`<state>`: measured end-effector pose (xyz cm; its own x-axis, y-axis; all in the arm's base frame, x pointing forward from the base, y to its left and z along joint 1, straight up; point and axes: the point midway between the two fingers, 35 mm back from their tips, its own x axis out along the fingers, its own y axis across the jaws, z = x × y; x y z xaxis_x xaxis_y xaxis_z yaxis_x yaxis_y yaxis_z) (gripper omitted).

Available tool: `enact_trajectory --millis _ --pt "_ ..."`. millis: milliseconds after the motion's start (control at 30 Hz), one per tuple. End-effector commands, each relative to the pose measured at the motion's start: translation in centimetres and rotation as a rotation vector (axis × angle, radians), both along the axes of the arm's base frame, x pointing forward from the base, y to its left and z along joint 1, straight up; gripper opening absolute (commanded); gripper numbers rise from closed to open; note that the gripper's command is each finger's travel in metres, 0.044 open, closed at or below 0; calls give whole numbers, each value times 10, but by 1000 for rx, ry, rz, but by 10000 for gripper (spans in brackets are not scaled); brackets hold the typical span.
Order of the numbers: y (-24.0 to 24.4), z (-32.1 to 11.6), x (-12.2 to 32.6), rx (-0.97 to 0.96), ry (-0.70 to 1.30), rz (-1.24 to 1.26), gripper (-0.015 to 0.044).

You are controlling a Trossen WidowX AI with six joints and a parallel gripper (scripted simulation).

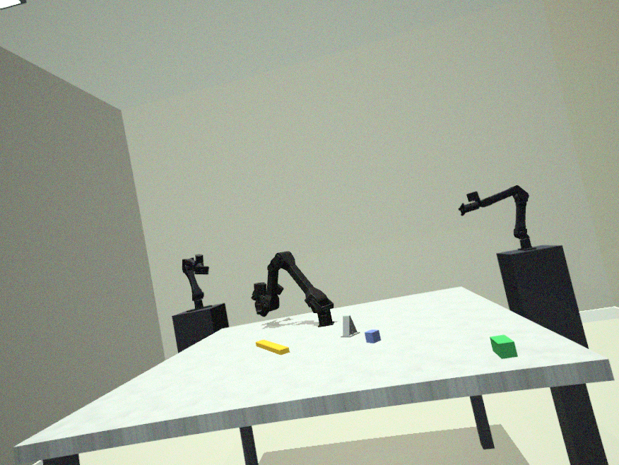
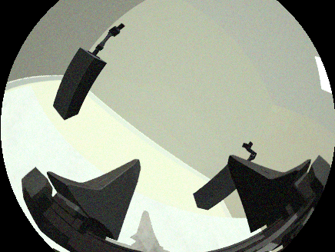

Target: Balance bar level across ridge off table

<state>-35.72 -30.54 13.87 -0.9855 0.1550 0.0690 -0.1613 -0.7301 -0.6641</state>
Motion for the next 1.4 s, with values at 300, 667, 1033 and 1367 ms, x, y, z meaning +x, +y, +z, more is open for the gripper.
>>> enact_trajectory --millis 300,667,1033,1367 --pt "-64 -1 38 151 -59 219 315" --pt "-117 -6 95 263 -88 456 315" --pt "-159 -15 166 378 -145 685 315" --pt "-187 -27 244 544 -204 922 315"
